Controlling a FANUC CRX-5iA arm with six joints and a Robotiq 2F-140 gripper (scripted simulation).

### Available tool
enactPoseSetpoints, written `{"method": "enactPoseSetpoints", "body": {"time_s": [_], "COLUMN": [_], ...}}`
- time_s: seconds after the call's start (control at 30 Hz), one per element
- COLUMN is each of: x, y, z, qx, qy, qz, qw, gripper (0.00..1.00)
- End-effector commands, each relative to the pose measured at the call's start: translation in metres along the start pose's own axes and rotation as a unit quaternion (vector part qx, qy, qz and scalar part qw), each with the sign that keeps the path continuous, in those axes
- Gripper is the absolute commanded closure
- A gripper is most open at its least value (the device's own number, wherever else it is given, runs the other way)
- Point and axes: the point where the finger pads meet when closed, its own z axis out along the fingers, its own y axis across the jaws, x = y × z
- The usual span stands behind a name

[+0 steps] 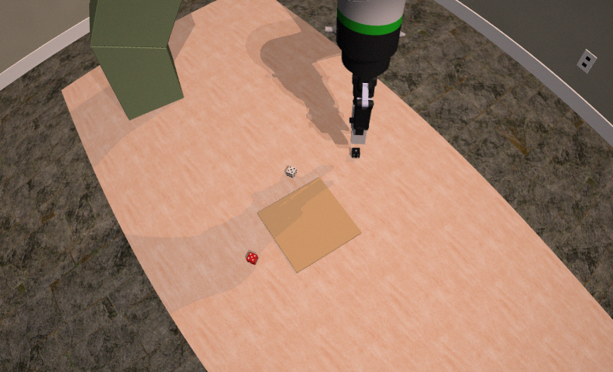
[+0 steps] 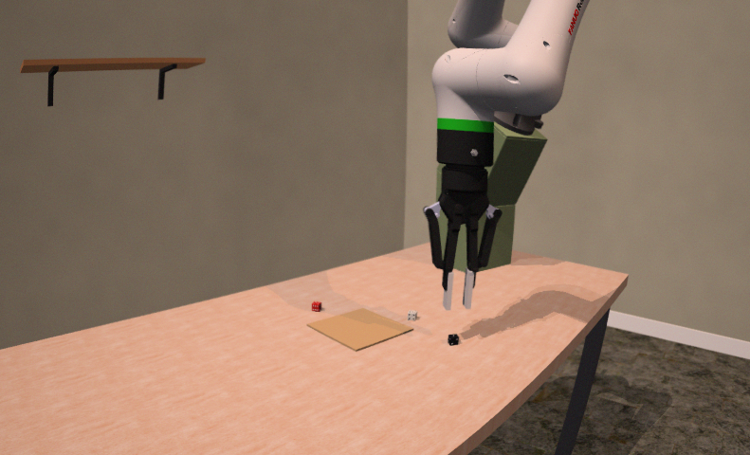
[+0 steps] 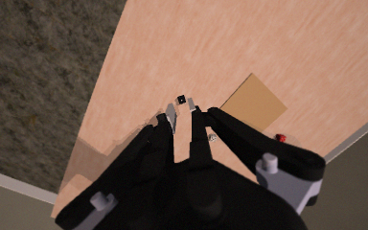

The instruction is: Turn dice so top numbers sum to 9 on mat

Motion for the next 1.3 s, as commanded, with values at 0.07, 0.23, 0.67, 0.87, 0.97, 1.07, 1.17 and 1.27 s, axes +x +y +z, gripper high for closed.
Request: {"method": "enactPoseSetpoints", "body": {"time_s": [0.07, 0.23, 0.67, 0.87, 0.97, 1.07, 1.17, 1.27], "x": [0.0, 0.0, 0.0, 0.0, 0.0, 0.0, 0.0, 0.0], "y": [0.0, 0.0, 0.0, 0.0, 0.0, 0.0, 0.0, 0.0], "z": [0.007, 0.011, 0.03, 0.037, 0.04, 0.043, 0.045, 0.045], "qx": [0.0, 0.0, 0.0, 0.0, 0.0, 0.0, 0.0, 0.0], "qy": [0.0, 0.0, 0.0, 0.0, 0.0, 0.0, 0.0, 0.0], "qz": [0.0, 0.0, 0.0, 0.0, 0.0, 0.0, 0.0, 0.0], "qw": [1.0, 1.0, 1.0, 1.0, 1.0, 1.0, 1.0, 1.0], "gripper": [0.81, 0.81, 0.81, 0.81, 0.81, 0.81, 0.81, 0.81]}}
